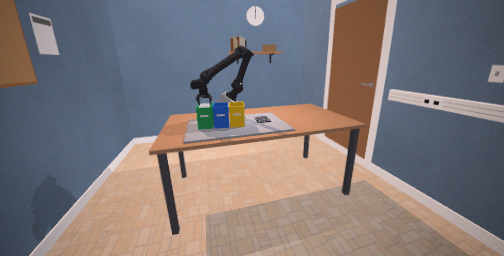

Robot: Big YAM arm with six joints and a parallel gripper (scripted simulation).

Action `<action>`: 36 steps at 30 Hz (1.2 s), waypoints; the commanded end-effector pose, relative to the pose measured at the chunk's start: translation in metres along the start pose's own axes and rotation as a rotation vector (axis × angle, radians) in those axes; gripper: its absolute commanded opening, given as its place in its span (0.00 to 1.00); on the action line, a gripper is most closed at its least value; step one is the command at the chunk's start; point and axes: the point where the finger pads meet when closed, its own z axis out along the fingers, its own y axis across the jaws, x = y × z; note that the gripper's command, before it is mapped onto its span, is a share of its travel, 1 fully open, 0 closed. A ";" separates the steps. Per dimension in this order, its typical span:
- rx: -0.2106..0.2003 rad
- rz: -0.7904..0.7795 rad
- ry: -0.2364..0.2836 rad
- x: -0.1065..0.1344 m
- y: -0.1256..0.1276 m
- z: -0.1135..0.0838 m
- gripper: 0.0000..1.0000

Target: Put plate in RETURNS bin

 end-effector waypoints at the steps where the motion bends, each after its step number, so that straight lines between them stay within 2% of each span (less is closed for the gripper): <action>1: -0.005 0.020 0.003 0.002 -0.001 0.008 0.00; 9: -0.004 0.011 0.006 0.000 0.001 0.012 0.00; 10: 0.000 0.029 -0.009 0.000 -0.006 0.005 0.00; 16: -0.006 0.012 0.008 0.000 0.001 0.018 0.00; 17: -0.004 0.012 0.005 -0.002 -0.001 0.015 0.00; 18: 0.015 0.001 -0.014 -0.007 -0.006 0.003 0.00; 34: 0.015 0.001 -0.014 -0.008 -0.005 0.003 0.00; 35: 0.015 0.001 -0.014 -0.008 -0.005 0.003 0.99; 36: 0.015 0.001 -0.014 -0.008 -0.005 0.003 0.99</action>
